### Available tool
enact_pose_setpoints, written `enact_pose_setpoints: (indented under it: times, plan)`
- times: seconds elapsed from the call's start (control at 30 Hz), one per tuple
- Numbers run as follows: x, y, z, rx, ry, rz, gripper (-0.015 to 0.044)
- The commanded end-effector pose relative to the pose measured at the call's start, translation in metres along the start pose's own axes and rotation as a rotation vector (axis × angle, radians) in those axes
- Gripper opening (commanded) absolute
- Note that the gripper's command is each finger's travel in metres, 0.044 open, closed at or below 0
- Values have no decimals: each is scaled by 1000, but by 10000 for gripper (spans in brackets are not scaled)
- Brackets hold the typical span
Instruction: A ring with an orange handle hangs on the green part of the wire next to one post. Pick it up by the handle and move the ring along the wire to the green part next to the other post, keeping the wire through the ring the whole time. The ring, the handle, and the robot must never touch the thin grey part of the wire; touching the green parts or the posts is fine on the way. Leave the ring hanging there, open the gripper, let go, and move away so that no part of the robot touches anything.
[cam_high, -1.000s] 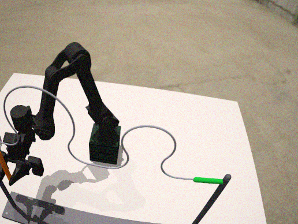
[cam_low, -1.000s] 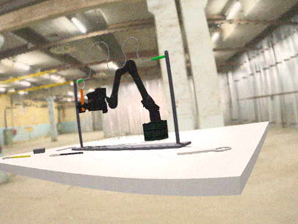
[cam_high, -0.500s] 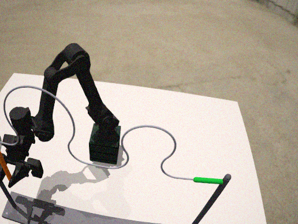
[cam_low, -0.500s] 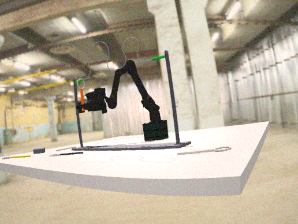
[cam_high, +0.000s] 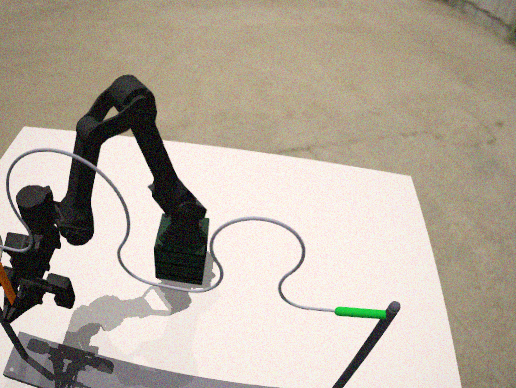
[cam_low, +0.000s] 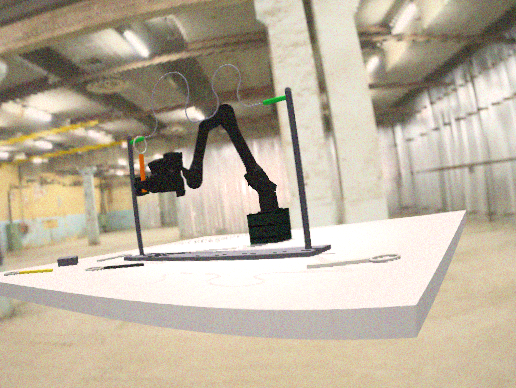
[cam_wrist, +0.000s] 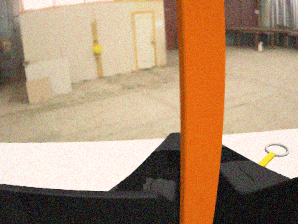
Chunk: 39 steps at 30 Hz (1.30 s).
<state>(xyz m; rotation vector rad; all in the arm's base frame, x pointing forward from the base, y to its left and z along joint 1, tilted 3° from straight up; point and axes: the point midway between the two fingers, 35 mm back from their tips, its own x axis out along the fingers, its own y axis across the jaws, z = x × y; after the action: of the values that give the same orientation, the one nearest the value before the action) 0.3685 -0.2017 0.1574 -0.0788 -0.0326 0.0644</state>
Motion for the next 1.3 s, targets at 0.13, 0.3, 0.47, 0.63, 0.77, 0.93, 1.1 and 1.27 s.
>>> enact_pose_setpoints:
  times: [0.13, 0.3, 0.47, 0.63, 0.77, 0.93, 1.1, 1.27]
  plan:
    - [0, 0, 0, 0, 0, 0, -150]
    - [0, 0, 0, 0, 0, 0, -150]
    - [0, 1, 9, 1, 0, 3, -150]
    - [0, 2, 19, 3, 0, 7, -150]
    - [0, 2, 19, 3, 0, 7, -150]
    - [0, 2, 19, 3, 0, 7, -150]
    - [0, 2, 19, 3, 0, 7, -150]
    - [0, 2, 19, 3, 0, 7, -150]
